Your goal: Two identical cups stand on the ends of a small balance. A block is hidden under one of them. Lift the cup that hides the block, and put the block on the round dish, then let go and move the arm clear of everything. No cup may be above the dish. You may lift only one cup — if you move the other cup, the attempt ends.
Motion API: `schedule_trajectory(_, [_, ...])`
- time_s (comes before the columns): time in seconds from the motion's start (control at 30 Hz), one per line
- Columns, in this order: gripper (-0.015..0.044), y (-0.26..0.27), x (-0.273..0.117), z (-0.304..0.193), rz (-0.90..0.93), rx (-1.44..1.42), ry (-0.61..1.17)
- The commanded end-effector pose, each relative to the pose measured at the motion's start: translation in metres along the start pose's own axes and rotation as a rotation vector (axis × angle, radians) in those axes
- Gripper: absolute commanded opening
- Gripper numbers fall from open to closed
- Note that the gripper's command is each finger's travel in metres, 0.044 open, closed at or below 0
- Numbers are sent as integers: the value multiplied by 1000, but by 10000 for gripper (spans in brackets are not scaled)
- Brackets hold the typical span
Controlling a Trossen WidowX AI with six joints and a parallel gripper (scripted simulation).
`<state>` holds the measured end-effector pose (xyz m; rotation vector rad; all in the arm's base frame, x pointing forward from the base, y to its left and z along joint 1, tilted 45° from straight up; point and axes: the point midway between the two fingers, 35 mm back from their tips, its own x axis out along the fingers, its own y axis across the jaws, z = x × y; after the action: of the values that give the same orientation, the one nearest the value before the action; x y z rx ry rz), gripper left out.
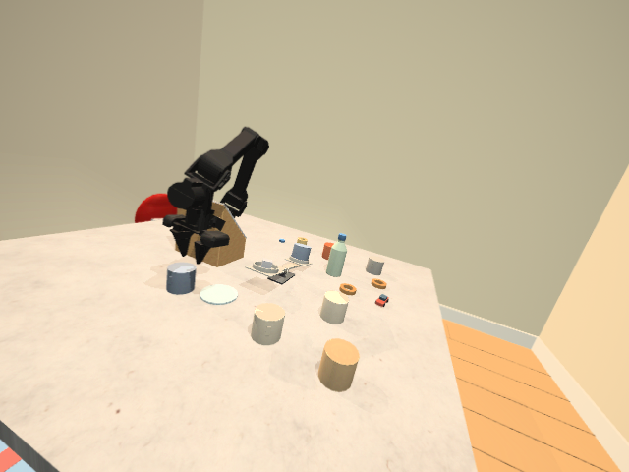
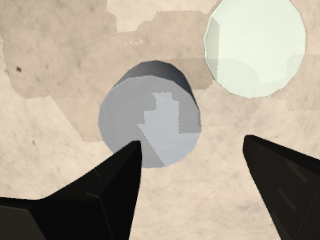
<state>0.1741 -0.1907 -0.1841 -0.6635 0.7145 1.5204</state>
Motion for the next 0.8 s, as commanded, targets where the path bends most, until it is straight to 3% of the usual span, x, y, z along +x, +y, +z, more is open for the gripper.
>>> schedule_trajectory(0.0, [260,-9,-4,4,-4,94,2])
schedule_trajectory(0.77, [260,-58,-24,46,-9,864,-11])
